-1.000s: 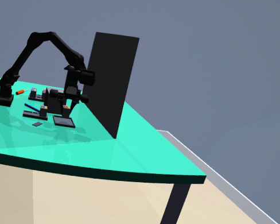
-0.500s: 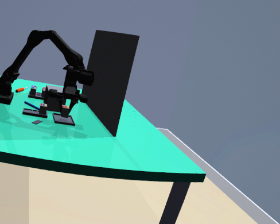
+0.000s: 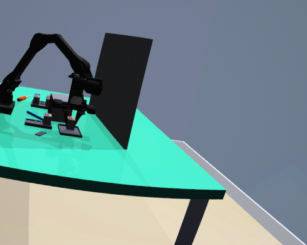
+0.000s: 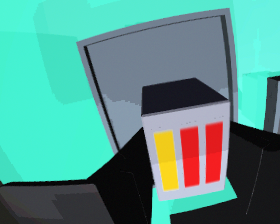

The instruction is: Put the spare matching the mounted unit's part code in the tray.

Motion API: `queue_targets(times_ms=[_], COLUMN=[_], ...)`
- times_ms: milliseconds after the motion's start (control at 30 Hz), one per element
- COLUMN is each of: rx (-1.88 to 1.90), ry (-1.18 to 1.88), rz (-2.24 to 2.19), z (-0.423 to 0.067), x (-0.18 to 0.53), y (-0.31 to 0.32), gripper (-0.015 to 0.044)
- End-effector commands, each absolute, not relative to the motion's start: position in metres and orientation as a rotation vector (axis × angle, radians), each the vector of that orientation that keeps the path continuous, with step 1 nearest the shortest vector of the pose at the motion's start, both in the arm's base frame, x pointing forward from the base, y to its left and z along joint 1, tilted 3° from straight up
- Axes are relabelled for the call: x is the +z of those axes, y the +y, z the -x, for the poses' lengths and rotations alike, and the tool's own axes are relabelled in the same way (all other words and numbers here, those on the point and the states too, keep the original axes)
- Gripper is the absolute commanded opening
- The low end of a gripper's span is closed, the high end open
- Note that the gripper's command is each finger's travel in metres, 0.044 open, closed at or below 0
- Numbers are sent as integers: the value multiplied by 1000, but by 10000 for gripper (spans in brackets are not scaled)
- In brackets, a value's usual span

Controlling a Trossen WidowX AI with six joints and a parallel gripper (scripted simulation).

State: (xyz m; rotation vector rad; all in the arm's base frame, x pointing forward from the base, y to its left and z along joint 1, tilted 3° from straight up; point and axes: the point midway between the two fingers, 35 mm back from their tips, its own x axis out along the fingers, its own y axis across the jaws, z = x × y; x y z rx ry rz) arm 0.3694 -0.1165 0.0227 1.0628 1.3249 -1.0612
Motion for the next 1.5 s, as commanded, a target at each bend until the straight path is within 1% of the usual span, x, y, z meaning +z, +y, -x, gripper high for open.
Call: queue_targets(times_ms=[0,367,433,667,1467], rx=[-1061,-1061,-1061,-1061,-1056], ry=[1325,1325,1324,1323,1308], rz=[-1063,-1063,-1063,-1069,-1067], z=[-370,-370,-371,-371,-373], x=[23,23,33,127,126], y=[-117,-117,-117,-118,-119], gripper=[157,440,440,440,440])
